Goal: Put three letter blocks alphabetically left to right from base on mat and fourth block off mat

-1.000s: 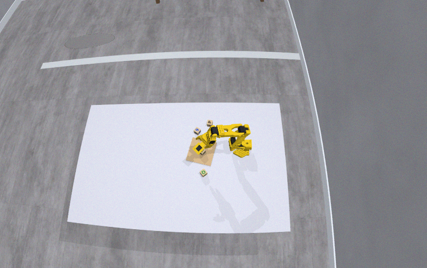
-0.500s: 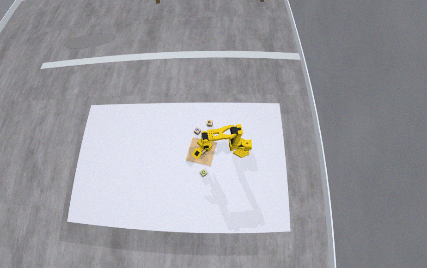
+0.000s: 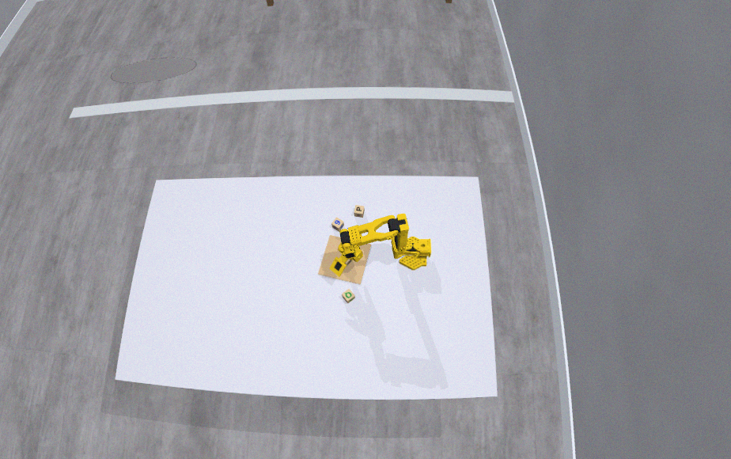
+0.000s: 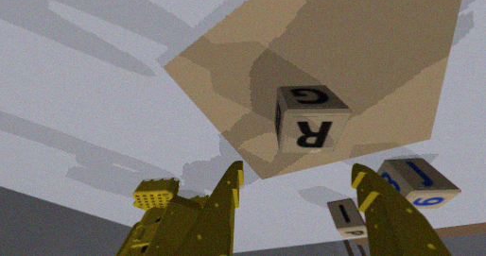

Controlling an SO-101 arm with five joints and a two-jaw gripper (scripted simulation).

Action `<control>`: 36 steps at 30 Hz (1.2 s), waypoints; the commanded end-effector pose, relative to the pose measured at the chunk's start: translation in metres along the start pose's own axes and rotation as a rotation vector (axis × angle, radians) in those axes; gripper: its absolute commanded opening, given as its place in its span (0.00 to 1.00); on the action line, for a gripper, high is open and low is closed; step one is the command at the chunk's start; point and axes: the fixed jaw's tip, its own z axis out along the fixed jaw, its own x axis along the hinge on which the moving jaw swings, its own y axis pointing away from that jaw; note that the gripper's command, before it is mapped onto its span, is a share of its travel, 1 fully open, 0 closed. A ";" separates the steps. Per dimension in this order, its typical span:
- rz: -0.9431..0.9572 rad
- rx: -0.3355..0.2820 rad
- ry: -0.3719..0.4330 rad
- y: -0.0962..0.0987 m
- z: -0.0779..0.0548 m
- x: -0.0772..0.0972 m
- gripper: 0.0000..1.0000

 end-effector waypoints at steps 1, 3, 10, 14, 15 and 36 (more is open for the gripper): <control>-0.015 0.071 -0.095 -0.007 -0.016 -0.012 0.35; -0.015 0.071 -0.095 -0.007 -0.016 -0.012 0.35; -0.015 0.071 -0.095 -0.007 -0.016 -0.012 0.35; -0.030 0.142 -0.187 -0.013 -0.034 -0.022 0.35; -0.030 0.142 -0.187 -0.013 -0.034 -0.022 0.35; -0.030 0.142 -0.187 -0.013 -0.033 -0.022 0.35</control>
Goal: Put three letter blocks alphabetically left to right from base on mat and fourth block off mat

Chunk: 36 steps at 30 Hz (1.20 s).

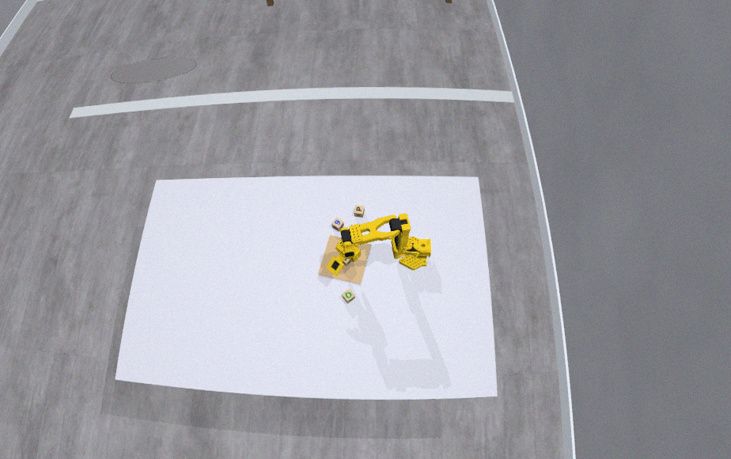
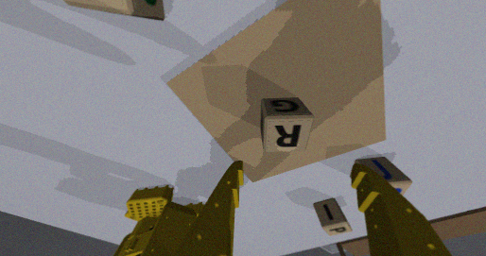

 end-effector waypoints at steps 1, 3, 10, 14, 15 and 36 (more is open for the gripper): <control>-0.015 0.084 -0.112 -0.009 -0.019 -0.014 0.35; -0.015 0.084 -0.112 -0.009 -0.017 -0.014 0.35; -0.015 0.084 -0.112 -0.010 -0.011 -0.015 0.35; -0.015 0.084 -0.112 -0.010 -0.007 -0.016 0.35; -0.015 0.084 -0.112 -0.010 -0.005 -0.016 0.35; -0.015 0.084 -0.112 -0.012 0.019 -0.018 0.35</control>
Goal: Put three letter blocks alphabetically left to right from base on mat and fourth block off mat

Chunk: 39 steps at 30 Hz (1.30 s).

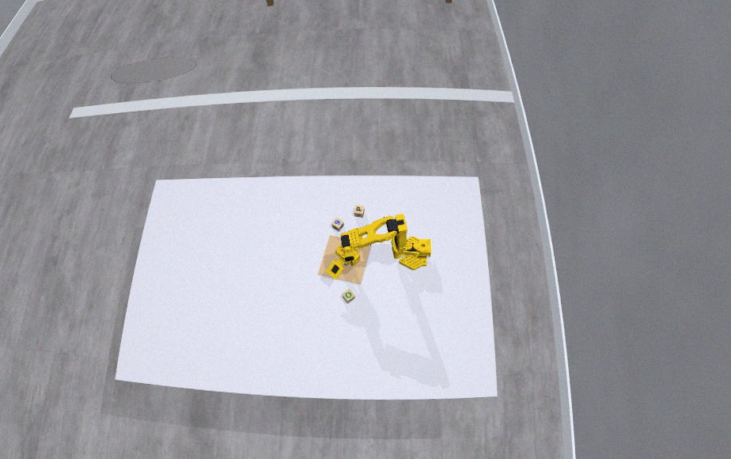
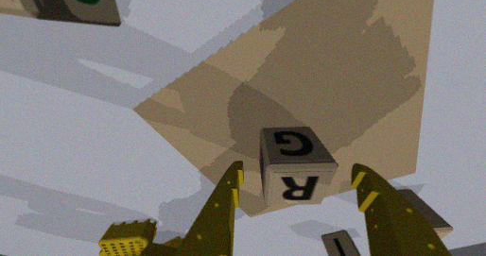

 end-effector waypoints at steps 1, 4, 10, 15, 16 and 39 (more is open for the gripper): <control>-0.015 0.069 -0.092 -0.008 -0.013 -0.013 0.35; -0.015 0.069 -0.092 -0.008 -0.013 -0.013 0.35; -0.015 0.069 -0.092 -0.008 -0.012 -0.013 0.35; -0.015 0.069 -0.092 -0.008 -0.012 -0.013 0.35; -0.015 0.069 -0.092 -0.008 -0.012 -0.013 0.34; -0.015 0.072 -0.090 -0.016 -0.013 -0.013 0.21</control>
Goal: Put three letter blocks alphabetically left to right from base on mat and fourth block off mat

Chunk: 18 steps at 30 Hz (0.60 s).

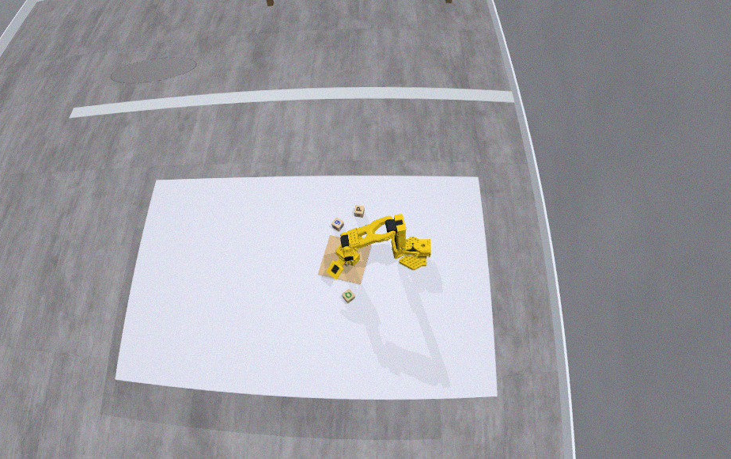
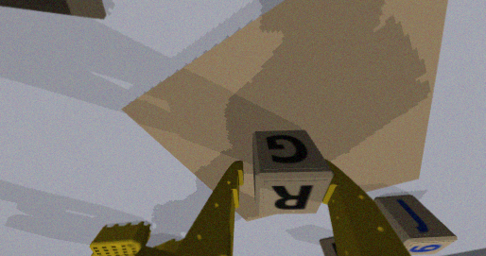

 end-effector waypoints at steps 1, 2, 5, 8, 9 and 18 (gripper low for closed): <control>-0.001 0.076 -0.094 -0.015 -0.017 -0.014 0.21; -0.001 0.077 -0.094 -0.015 -0.017 -0.014 0.20; -0.001 0.077 -0.094 -0.016 -0.017 -0.014 0.19; -0.001 0.077 -0.093 -0.016 -0.017 -0.014 0.18; -0.001 0.077 -0.093 -0.017 -0.017 -0.014 0.17; -0.001 0.077 -0.093 -0.018 -0.017 -0.014 0.16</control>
